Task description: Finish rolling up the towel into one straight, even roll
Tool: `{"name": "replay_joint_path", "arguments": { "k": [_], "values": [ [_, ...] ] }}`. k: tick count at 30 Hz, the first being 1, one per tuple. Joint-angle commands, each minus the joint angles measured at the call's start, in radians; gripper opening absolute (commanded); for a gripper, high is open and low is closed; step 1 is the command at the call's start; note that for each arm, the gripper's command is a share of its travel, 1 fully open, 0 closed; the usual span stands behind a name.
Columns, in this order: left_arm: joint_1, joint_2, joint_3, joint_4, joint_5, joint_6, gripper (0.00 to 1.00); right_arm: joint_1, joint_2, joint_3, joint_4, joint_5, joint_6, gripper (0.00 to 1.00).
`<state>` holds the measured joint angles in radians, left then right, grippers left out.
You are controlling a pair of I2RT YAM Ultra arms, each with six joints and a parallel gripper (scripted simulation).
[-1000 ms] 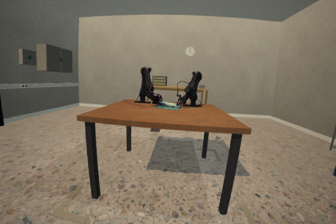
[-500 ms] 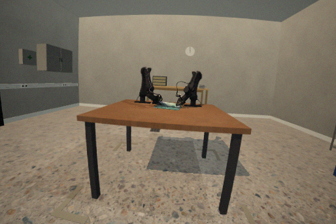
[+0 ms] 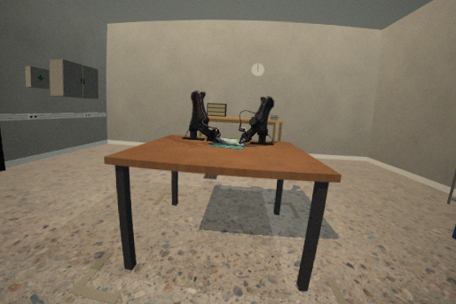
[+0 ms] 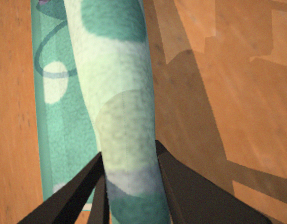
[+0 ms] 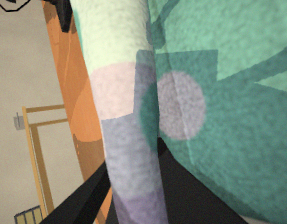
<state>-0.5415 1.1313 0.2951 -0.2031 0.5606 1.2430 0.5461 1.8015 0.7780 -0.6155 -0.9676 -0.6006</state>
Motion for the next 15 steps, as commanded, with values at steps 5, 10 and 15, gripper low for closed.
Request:
{"name": "replay_joint_path", "arguments": {
  "k": [5, 10, 15],
  "values": [
    [-0.013, 0.011, 0.020, 0.010, 0.005, -0.010, 0.33, -0.009, 0.011, 0.025, 0.007, -0.014, -0.013, 0.28],
    [-0.013, 0.011, 0.020, 0.010, 0.005, -0.010, 0.32, -0.009, 0.011, 0.025, 0.007, -0.014, -0.013, 0.28],
    [-0.013, 0.011, 0.020, 0.010, 0.005, -0.010, 0.30, -0.009, 0.011, 0.025, 0.007, -0.014, -0.013, 0.28]
  ]
}}
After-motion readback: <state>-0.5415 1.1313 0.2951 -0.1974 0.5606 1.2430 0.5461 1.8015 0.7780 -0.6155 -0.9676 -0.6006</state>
